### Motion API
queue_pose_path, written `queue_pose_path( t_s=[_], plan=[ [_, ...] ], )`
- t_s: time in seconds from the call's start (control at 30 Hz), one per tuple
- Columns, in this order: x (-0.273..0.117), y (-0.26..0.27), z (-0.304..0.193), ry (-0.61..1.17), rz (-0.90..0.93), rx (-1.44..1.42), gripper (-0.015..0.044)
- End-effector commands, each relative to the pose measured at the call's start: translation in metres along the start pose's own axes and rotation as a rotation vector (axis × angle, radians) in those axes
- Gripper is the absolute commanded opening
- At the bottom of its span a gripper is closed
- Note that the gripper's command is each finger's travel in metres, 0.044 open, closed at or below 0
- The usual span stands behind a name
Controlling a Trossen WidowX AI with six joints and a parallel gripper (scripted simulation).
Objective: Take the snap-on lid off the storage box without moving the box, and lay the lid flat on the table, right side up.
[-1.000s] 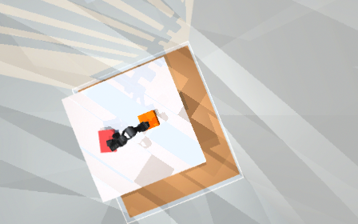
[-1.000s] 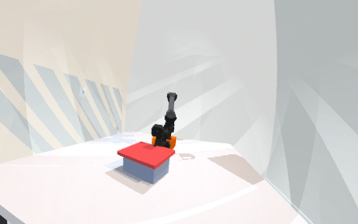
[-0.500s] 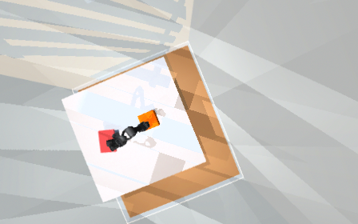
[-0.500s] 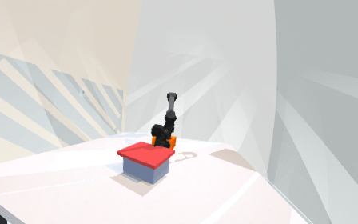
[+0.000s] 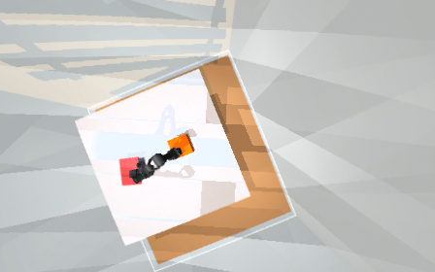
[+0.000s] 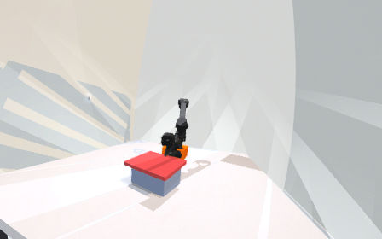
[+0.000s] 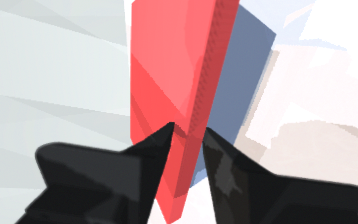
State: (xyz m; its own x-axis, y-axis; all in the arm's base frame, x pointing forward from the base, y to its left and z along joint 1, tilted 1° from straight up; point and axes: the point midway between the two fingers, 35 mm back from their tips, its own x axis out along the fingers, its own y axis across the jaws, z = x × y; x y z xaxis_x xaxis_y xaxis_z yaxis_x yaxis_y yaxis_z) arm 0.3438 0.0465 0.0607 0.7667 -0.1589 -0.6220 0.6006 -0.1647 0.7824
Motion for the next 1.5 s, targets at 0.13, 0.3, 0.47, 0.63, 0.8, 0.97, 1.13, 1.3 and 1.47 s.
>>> queue_pose_path(
  t_s=[0.13,0.3,0.47,0.63,0.8,0.97,1.13,1.3,1.47],
  plan=[
    [-0.004,0.005,0.0,0.004,0.001,-0.003,0.0],
    [-0.008,0.01,0.0,0.005,0.001,-0.003,0.0],
    [-0.011,0.016,0.0,0.005,0.001,-0.003,0.0],
    [-0.015,0.021,0.0,0.005,0.001,-0.003,0.0],
    [-0.017,0.028,0.0,0.005,0.001,-0.003,0.0],
    [-0.02,0.034,0.0,0.005,0.002,-0.003,0.0],
    [-0.023,0.041,0.0,0.005,0.002,-0.003,0.0],
    [-0.025,0.048,0.0,0.005,0.002,-0.003,0.0],
    [-0.026,0.055,0.0,0.005,0.003,-0.003,0.0]
  ],
)
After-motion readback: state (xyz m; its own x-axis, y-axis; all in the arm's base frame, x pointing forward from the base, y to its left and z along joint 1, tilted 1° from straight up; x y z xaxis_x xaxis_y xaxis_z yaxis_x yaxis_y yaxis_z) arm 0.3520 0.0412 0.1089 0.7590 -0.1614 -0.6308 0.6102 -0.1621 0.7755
